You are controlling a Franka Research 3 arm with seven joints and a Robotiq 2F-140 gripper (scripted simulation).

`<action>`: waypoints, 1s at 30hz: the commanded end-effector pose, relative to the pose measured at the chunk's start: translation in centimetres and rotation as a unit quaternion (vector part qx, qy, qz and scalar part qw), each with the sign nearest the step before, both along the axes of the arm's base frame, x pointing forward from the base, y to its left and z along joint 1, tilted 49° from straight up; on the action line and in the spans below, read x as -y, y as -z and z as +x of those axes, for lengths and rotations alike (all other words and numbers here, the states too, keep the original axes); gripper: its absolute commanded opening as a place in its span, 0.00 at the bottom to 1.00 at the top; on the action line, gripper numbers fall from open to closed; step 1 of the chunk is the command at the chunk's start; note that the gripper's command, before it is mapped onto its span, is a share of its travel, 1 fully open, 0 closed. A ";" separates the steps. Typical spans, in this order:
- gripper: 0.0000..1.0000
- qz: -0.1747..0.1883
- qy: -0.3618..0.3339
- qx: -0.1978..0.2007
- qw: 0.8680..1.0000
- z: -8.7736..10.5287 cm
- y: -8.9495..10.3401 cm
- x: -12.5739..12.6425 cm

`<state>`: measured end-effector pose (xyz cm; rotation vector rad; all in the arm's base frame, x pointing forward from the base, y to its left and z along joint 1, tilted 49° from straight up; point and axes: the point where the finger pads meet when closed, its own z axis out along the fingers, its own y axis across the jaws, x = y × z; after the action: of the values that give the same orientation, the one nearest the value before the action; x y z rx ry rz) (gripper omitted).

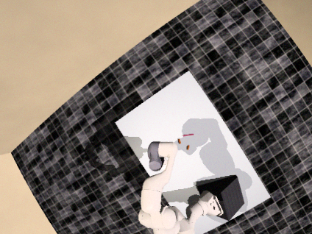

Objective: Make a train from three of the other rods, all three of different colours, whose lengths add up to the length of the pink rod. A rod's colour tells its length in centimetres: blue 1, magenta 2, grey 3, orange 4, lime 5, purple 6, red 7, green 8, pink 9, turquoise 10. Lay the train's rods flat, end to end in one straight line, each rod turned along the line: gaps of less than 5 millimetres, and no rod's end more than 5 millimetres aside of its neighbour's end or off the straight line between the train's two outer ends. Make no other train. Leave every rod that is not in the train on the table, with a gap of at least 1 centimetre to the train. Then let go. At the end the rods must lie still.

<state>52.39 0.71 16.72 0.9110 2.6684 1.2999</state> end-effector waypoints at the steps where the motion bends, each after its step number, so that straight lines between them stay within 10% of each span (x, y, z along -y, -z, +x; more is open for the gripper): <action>1: 0.15 -0.001 0.000 0.001 1.000 0.1 0.2 0.1; 30: 0.15 -0.001 0.000 0.001 1.000 0.2 0.6 -0.4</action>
<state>52.47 0.99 16.53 0.9093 2.6696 1.3020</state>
